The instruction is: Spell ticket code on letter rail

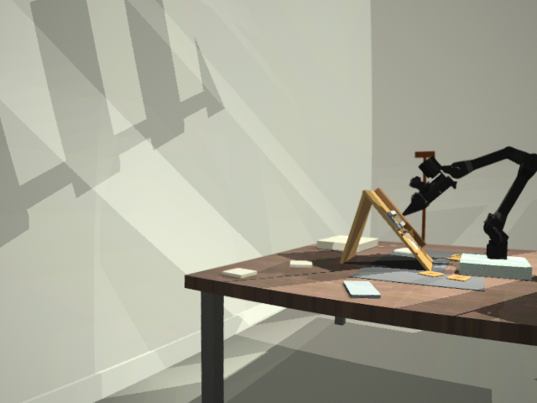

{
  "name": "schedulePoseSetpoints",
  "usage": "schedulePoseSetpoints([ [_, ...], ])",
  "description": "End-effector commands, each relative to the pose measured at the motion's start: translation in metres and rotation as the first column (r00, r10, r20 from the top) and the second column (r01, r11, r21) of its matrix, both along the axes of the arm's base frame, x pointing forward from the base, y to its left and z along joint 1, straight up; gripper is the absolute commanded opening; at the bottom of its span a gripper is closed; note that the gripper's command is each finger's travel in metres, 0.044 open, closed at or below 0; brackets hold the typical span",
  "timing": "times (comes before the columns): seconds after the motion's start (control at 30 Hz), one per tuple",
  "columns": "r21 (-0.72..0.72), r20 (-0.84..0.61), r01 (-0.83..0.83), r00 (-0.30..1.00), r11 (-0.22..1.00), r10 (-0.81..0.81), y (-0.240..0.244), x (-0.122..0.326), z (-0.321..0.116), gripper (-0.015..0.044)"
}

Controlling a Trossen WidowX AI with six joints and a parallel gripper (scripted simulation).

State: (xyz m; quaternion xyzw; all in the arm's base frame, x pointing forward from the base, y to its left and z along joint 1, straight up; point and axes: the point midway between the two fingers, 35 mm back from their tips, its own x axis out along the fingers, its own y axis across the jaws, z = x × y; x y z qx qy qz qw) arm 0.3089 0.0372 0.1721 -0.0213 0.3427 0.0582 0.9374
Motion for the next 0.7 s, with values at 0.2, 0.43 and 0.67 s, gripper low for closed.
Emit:
schedulePoseSetpoints([
  [0.2, -0.001, 0.006, -0.005, 1.000, 1.000, 0.005, 0.0000, -0.0036, 0.0036, 0.0295],
  [0.43, -0.001, 0.005, -0.005, 1.000, 1.000, 0.005, -0.0001, -0.0052, 0.0049, 0.0295],
  [0.67, -0.001, 0.005, -0.005, 1.000, 1.000, 0.005, 0.0001, -0.0066, 0.0066, 0.0295],
])
